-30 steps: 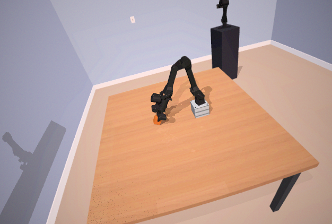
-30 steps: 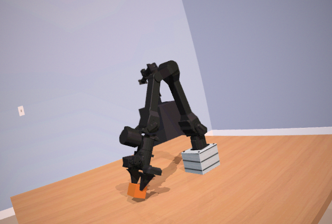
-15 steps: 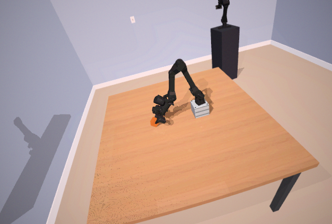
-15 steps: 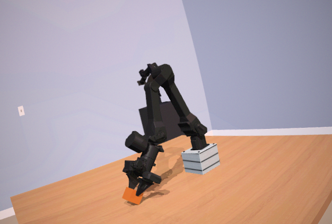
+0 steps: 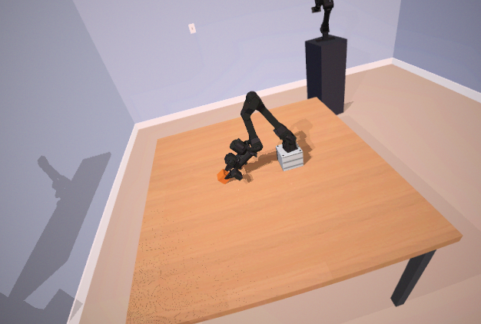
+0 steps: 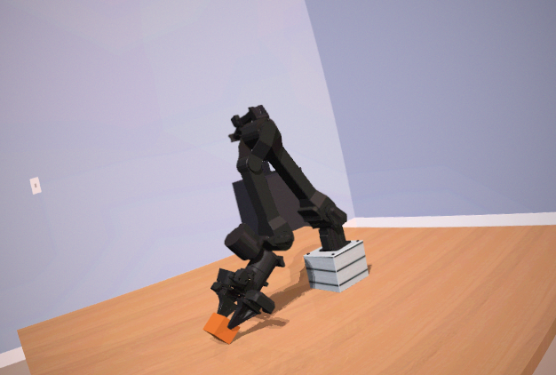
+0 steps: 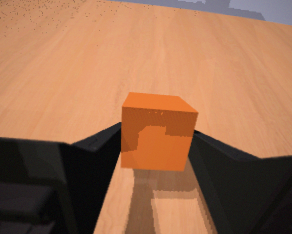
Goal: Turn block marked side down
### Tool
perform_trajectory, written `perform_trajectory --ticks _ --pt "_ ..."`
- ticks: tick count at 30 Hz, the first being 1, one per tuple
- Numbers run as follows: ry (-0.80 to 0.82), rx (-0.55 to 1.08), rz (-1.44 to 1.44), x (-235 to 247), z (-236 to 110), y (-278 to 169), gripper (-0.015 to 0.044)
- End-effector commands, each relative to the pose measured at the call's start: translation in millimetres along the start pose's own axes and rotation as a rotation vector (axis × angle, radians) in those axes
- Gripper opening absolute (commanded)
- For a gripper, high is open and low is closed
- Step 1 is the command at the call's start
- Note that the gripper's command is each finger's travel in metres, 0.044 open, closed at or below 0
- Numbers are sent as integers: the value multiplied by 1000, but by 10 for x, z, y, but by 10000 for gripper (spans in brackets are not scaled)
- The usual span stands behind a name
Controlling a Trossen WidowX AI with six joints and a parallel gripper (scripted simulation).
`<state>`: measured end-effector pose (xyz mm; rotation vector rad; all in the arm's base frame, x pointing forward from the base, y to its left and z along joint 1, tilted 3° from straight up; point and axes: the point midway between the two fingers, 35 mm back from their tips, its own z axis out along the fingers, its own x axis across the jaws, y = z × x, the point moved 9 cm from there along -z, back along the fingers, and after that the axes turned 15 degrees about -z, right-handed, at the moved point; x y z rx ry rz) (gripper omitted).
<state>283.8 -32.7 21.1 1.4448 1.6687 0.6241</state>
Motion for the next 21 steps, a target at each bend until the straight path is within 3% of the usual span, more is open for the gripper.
perform_trajectory --ticks 1,21 --pt "-2 -20 -10 28 -43 -116 0" --pt "-31 -112 -5 41 -144 -191 0"
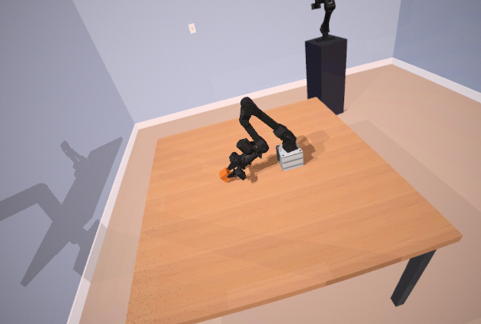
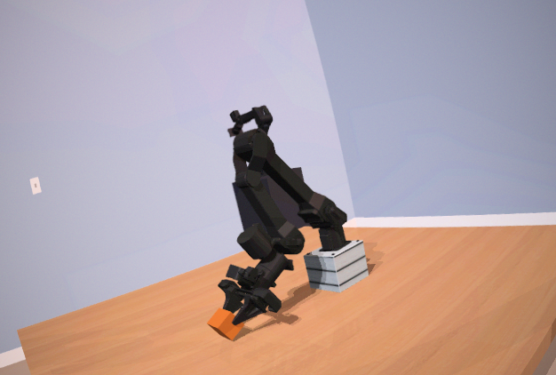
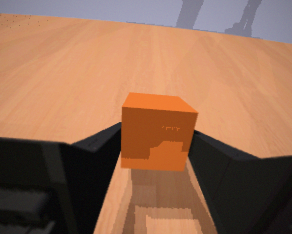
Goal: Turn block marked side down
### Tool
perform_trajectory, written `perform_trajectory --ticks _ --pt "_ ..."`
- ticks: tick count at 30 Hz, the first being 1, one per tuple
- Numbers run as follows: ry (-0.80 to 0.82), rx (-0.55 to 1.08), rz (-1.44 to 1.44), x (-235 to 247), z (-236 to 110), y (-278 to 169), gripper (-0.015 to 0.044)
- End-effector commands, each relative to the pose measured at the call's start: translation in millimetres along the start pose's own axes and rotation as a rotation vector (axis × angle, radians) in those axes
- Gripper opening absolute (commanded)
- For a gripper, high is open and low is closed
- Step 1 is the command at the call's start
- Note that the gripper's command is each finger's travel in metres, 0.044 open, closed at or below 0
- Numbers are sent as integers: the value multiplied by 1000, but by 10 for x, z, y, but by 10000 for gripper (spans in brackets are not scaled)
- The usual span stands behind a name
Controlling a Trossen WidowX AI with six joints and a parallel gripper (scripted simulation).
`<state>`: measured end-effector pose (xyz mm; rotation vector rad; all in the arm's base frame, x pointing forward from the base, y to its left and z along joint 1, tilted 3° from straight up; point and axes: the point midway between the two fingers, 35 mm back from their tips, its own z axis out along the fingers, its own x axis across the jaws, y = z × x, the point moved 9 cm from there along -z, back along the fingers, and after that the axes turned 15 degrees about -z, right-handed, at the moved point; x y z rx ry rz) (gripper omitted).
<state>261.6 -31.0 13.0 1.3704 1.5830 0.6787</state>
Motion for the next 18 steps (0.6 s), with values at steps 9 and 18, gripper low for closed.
perform_trajectory --ticks 9,18 --pt "2 -2 -6 3 -1 -6 131" --pt "2 -2 -6 3 -1 -6 368"
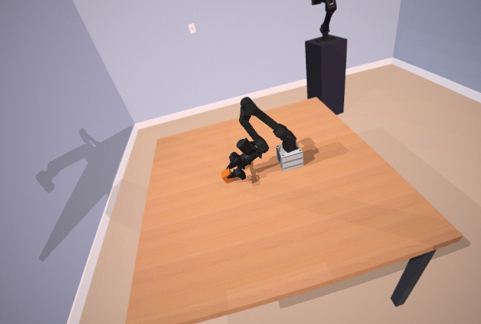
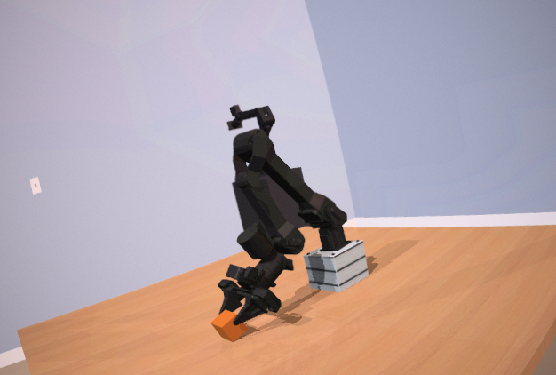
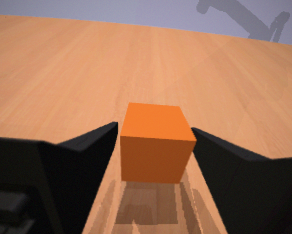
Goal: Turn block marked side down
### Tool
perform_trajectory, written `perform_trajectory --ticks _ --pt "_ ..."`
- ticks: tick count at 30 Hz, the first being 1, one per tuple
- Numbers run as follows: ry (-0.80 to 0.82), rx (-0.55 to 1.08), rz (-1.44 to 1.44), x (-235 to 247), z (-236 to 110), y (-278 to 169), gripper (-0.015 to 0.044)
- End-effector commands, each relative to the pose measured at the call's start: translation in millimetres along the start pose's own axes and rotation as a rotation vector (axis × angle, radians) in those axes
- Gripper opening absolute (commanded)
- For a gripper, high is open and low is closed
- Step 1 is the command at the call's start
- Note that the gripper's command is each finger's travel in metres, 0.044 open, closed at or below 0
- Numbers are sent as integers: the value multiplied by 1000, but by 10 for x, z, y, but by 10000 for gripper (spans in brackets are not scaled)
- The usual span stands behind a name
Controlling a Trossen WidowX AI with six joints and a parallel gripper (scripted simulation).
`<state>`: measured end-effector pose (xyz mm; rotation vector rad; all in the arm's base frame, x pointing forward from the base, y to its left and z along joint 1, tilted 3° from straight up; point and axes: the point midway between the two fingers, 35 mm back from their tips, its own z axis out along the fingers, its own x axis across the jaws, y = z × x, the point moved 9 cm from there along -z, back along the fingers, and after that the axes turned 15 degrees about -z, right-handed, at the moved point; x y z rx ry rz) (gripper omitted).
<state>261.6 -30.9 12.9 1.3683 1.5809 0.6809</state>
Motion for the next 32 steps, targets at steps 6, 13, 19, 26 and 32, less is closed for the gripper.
perform_trajectory --ticks 6,13,19,26,32 --pt "3 1 -6 3 -2 -5 440" --pt "3 1 -6 3 -2 -5 440" --pt "3 1 -6 3 -2 -5 440" --pt "3 1 -6 3 -2 -5 440" --pt "3 1 -6 3 -2 -5 440"
